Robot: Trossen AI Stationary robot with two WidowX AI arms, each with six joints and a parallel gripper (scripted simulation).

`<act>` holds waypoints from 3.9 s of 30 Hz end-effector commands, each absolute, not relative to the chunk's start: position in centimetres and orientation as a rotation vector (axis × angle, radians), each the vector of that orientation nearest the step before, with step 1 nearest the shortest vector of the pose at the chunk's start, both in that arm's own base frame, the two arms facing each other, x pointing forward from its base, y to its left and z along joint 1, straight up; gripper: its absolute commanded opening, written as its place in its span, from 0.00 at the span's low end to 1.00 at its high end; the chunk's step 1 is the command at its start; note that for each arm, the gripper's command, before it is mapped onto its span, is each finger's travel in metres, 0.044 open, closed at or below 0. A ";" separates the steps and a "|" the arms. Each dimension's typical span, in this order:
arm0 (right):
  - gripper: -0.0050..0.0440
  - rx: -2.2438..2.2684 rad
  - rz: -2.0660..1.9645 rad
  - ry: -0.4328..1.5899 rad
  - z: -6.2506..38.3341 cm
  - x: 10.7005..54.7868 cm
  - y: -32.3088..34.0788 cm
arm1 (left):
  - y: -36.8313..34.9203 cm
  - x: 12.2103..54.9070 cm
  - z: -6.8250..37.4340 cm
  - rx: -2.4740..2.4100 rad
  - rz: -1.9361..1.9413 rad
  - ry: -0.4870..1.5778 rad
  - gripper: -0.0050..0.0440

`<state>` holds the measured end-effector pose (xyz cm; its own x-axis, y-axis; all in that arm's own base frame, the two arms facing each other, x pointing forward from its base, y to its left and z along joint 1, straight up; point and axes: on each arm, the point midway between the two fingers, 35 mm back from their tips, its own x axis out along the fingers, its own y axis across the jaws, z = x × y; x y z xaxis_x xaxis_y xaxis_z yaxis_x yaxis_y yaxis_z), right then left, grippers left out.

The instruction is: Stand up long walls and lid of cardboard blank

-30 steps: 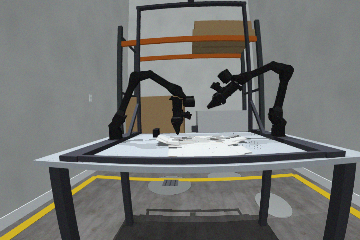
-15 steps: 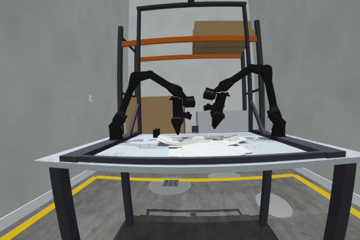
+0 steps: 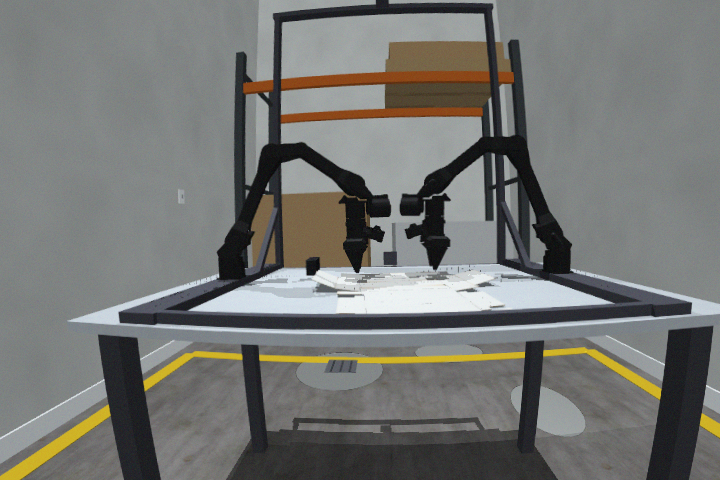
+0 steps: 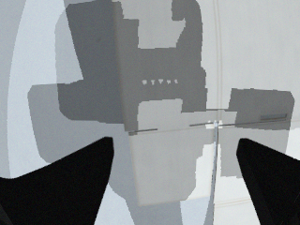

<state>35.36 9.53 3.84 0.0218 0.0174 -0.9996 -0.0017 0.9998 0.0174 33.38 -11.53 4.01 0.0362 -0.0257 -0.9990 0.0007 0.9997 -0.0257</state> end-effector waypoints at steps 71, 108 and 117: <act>0.77 0.025 0.026 1.544 1.4 35.5 9.5 | -11.5 33.3 1.4 -0.032 -0.033 1.538 0.76; 0.68 0.025 0.025 1.544 0.2 35.5 9.0 | -11.0 33.3 0.4 -0.032 -0.033 1.538 0.67; 0.68 0.025 0.025 1.544 0.1 35.5 9.0 | -11.0 33.3 0.3 -0.032 -0.033 1.538 0.67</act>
<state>35.08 9.25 1.75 0.0333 0.0293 -0.9990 -0.0192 0.9994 0.0287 33.06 -11.30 1.77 0.0416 -0.0424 -0.9982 0.0150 0.9990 -0.0418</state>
